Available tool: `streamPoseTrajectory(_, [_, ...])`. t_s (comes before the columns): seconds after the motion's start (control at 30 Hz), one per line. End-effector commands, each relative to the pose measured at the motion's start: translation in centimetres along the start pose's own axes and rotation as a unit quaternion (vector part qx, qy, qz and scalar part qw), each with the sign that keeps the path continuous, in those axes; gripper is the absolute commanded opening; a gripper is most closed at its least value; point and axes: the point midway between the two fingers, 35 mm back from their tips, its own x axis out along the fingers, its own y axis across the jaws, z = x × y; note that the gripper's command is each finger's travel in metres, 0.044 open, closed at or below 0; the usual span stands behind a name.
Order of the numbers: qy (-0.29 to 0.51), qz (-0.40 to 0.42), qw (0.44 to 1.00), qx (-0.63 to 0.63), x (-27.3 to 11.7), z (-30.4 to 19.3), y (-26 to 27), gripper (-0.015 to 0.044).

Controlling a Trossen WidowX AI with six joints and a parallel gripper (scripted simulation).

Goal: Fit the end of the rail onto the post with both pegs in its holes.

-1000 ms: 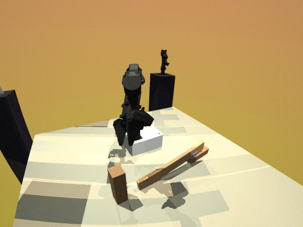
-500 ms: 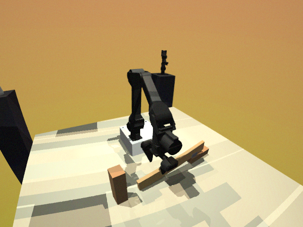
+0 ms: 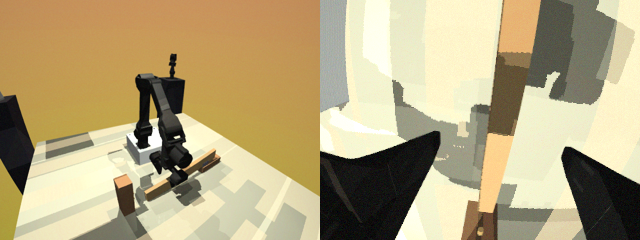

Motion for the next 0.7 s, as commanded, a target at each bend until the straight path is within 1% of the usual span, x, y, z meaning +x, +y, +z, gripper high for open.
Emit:
streamPoseTrajectory(0.0, [-0.003,0.003,1.000,0.001,0.7,0.1,0.1,0.0440])
streamPoseTrajectory(0.67, [-0.003,0.003,1.000,0.001,3.9,0.0,0.1,0.0440])
